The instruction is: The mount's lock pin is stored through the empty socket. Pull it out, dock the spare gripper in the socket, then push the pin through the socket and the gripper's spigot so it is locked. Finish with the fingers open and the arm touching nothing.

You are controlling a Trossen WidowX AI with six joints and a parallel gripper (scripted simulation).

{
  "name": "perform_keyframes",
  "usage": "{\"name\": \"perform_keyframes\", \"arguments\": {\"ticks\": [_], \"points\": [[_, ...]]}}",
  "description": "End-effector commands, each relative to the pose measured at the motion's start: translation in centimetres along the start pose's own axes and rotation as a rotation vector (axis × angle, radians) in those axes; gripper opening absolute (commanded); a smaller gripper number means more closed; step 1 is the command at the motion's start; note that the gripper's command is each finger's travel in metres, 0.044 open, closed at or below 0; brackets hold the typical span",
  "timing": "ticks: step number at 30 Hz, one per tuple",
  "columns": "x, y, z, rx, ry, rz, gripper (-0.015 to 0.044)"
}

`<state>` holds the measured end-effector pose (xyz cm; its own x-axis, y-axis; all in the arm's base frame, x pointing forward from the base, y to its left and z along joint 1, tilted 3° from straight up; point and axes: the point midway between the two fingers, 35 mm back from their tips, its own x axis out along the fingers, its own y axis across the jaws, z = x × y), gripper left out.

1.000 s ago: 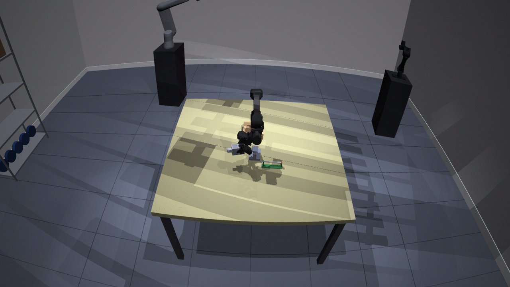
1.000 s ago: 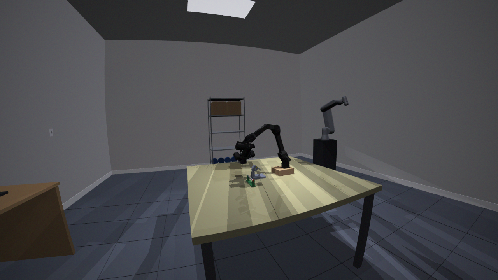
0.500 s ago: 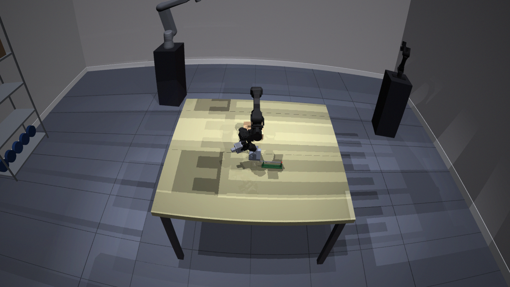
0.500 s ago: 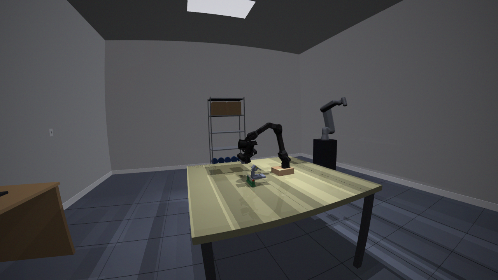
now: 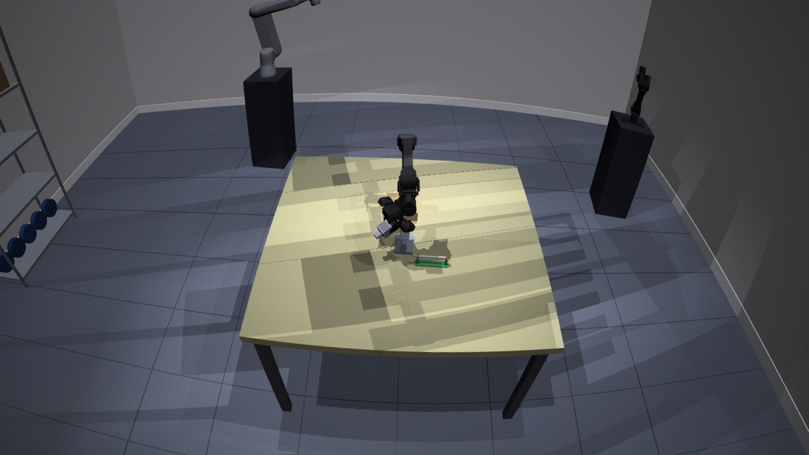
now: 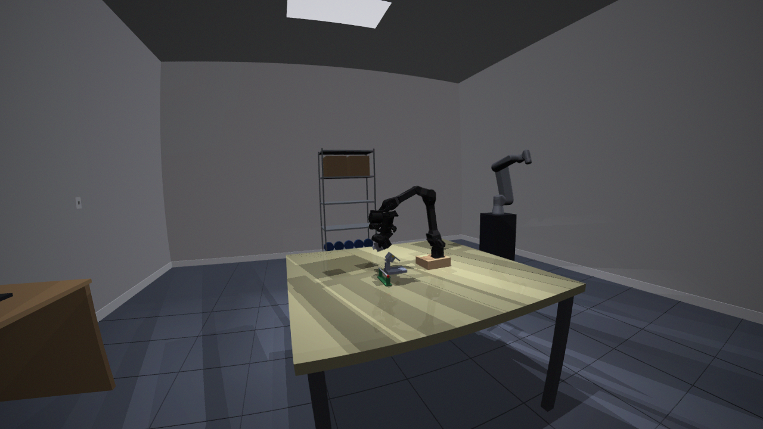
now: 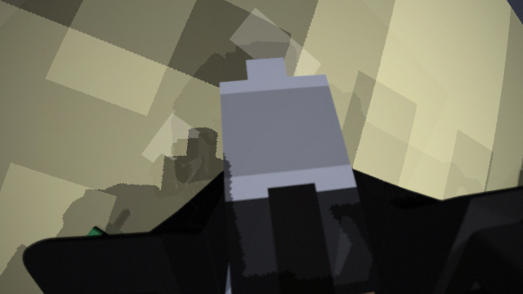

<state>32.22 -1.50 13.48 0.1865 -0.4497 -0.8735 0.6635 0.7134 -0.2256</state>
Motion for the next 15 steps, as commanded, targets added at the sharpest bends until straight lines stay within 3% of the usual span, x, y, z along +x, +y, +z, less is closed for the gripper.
{"name": "perform_keyframes", "arguments": {"ticks": [1, 15], "points": [[-0.8, -0.3, -0.5, -0.063, 0.021, 0.025, 0.0], [-2.8, -1.5, -3.6, -0.317, 0.142, 0.115, 0.0]]}}
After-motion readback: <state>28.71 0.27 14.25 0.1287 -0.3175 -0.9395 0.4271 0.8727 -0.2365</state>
